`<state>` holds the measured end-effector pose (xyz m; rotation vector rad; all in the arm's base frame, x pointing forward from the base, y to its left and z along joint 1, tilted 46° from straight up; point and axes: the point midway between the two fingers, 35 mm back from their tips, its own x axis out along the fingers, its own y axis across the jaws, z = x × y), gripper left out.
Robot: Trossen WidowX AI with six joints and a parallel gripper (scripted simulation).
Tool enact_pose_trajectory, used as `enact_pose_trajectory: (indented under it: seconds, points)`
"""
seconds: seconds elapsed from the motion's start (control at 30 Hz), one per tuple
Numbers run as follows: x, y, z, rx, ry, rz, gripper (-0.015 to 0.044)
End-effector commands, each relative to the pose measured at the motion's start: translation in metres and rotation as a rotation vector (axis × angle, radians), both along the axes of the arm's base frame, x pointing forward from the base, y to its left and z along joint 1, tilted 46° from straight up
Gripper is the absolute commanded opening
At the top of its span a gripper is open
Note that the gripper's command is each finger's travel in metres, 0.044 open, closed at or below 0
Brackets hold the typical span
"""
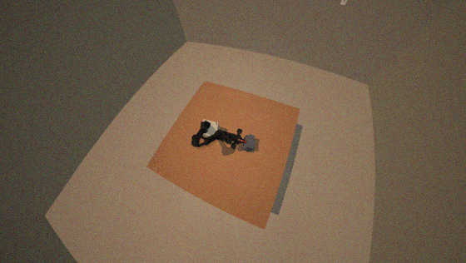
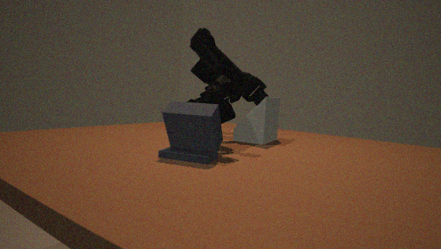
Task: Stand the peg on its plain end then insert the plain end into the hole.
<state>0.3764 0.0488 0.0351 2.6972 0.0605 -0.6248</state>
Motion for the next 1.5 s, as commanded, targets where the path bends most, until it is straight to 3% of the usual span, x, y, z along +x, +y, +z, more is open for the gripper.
enact_pose_trajectory:
  seconds: [0.0,0.1,0.67,1.47]
  points:
    - [0.000,0.000,0.000,0.000,0.000,0.000,0.0000]
    - [0.000,0.000,0.000,0.000,0.000,0.000,0.0000]
    - [-0.002,0.000,0.002,0.000,0.000,0.000,0.0440]
    - [-0.018,0.003,0.014,-0.001,0.002,0.002,0.0440]
